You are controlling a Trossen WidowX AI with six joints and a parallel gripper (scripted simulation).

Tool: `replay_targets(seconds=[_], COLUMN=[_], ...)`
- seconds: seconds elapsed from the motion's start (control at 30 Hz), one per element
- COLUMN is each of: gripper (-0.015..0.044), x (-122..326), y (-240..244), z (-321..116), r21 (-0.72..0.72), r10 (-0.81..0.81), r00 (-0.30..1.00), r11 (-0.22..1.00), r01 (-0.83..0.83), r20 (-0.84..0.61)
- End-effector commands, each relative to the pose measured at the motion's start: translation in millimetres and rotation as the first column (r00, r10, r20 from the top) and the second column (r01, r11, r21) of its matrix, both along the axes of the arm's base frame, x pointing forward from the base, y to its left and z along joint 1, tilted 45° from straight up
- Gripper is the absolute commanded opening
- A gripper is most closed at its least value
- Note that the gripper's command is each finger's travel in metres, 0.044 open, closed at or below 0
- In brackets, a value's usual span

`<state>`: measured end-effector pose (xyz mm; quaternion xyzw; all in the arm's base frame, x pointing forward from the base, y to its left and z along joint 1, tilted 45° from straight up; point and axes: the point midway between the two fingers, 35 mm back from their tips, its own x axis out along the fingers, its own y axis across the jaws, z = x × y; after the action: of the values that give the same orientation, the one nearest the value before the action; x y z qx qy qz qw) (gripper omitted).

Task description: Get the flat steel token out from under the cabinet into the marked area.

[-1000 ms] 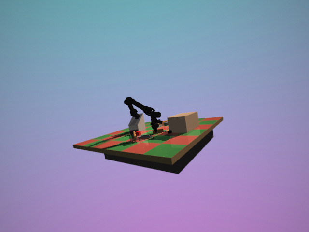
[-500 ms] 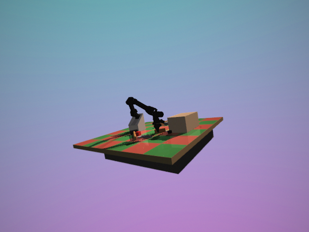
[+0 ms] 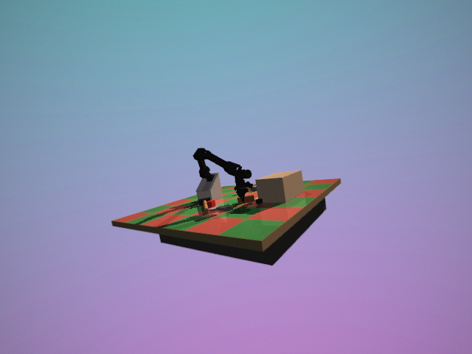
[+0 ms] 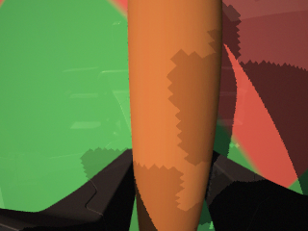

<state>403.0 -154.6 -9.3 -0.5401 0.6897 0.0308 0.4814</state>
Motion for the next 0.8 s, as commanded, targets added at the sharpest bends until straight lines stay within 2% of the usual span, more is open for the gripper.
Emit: replay_targets(seconds=[0.0,0.77], gripper=[0.0000,0.0000], x=[-3.8,-13.5], y=[3.6,8.5], z=[-5.2,-10.7], r21=[0.012,0.012], r10=[0.000,0.000], r00=[1.000,1.000], r11=[1.000,1.000], r01=[0.000,0.000], r20=[0.004,0.003])
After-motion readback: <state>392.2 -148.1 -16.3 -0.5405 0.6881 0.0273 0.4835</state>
